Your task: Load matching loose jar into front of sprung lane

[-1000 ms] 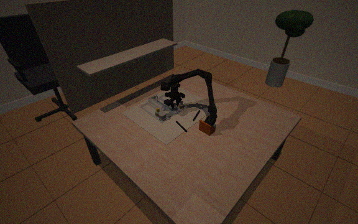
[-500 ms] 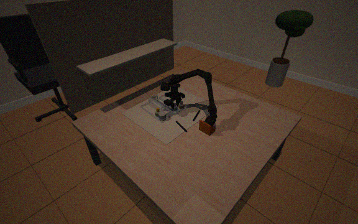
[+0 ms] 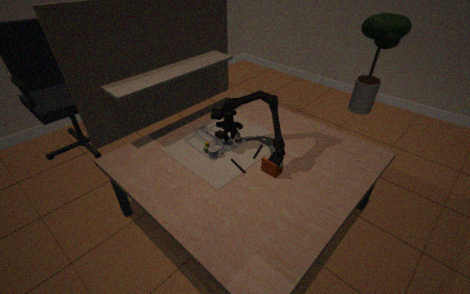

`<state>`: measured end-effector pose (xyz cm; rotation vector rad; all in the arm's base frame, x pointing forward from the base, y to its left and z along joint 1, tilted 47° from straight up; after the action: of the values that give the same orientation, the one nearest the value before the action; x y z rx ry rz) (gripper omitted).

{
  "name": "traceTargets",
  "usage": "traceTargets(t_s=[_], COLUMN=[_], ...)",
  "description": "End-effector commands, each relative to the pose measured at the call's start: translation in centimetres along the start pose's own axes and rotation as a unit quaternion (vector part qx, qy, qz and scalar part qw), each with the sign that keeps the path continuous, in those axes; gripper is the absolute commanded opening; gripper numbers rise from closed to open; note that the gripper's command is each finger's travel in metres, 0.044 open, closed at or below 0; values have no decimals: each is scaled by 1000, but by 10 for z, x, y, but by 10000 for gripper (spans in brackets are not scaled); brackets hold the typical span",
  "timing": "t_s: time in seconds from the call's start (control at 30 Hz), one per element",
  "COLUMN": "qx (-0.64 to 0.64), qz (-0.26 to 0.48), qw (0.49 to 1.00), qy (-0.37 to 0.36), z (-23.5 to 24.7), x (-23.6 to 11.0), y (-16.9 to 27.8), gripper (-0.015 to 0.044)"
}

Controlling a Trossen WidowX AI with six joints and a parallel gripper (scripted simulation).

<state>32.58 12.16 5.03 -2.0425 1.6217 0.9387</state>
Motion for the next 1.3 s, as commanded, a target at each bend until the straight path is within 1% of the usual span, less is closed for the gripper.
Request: traceTargets(t_s=[0.0,1.27], qx=[2,2], qz=[-7,-7], qw=[1000,1000], qy=[7,8], z=[-2,-2], x=[2,15], y=[-3,-1], gripper=[0,0])
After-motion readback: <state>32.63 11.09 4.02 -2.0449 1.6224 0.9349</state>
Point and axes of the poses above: the point midway between the two fingers, 35 mm back from their tips, its own x axis out along the fingers, its own z axis across the jaws, y = z × x, the point moved 5 cm from there along -x, back along the fingers, and after that the axes turned 13 degrees about -x, right-handed, at the moved point
